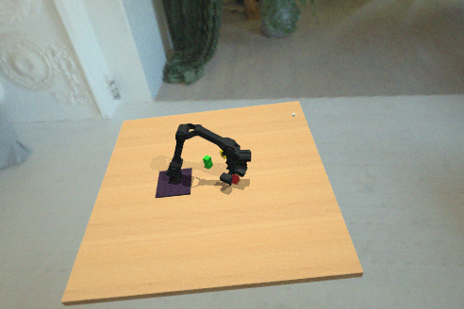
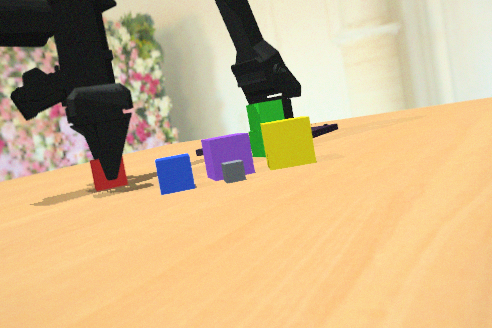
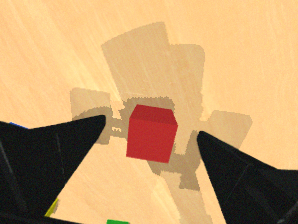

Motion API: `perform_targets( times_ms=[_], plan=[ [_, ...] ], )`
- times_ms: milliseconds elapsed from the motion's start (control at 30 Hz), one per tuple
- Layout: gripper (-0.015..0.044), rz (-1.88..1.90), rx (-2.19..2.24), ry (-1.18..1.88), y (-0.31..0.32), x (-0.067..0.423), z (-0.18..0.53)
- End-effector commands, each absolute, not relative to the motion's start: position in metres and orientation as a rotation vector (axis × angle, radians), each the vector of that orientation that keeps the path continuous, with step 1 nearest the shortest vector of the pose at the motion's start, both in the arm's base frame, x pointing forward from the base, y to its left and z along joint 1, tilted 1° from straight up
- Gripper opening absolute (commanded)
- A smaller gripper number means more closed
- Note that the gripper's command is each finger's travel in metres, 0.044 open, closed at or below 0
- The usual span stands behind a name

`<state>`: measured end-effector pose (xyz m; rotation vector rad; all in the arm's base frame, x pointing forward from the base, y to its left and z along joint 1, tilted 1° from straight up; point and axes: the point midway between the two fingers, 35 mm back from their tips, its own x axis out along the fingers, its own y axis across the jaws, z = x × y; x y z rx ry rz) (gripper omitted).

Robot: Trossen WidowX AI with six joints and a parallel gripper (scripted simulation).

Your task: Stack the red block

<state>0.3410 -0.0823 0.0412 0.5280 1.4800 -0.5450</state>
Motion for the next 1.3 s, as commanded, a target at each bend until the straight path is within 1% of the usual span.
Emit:
perform_targets(
  times_ms=[0,467,867,1067,1167,1267],
  plan=[
    [0.044,-0.537,0.528,1.482,-0.082,0.34,0.037],
    [0.044,-0.545,0.528,1.481,-0.081,0.341,0.037],
    [0.0125,-0.545,0.528,1.481,-0.081,0.341,0.037],
    [0.0085,-0.545,0.528,1.481,-0.081,0.341,0.037],
    [0.0006,-0.543,0.528,1.481,-0.081,0.341,0.044],
    [0.0,-0.54,0.528,1.481,-0.081,0.34,0.057]
  ],
)
